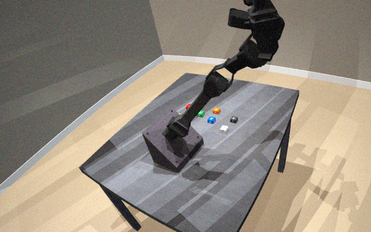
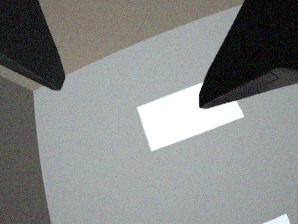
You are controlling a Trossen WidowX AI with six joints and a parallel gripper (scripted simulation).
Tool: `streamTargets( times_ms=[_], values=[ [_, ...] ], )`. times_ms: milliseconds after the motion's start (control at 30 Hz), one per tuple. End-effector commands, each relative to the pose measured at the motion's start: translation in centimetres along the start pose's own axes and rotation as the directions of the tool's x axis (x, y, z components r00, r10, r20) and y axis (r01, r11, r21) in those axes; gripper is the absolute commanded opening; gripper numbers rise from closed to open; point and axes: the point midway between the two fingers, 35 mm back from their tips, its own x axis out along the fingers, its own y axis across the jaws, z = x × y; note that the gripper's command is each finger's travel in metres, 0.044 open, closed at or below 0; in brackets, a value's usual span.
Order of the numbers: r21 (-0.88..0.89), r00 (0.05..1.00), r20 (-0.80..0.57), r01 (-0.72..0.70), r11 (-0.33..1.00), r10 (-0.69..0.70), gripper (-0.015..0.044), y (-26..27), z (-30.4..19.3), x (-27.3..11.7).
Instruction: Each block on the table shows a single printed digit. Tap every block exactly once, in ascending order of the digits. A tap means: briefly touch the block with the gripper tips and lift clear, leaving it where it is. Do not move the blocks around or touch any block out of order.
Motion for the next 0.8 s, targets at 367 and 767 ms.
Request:
streamTargets(
  times_ms=[367, 767],
  values=[
    [-0.239, 0.806, 0.070, 0.585, 0.775, -0.587, 0.0400, -16.1, 2.9, -7.1],
    [-0.549, 0.331, 0.004, 0.789, 0.275, -0.944, 0.0400, -25.3, 0.7, -23.8]
  ],
)
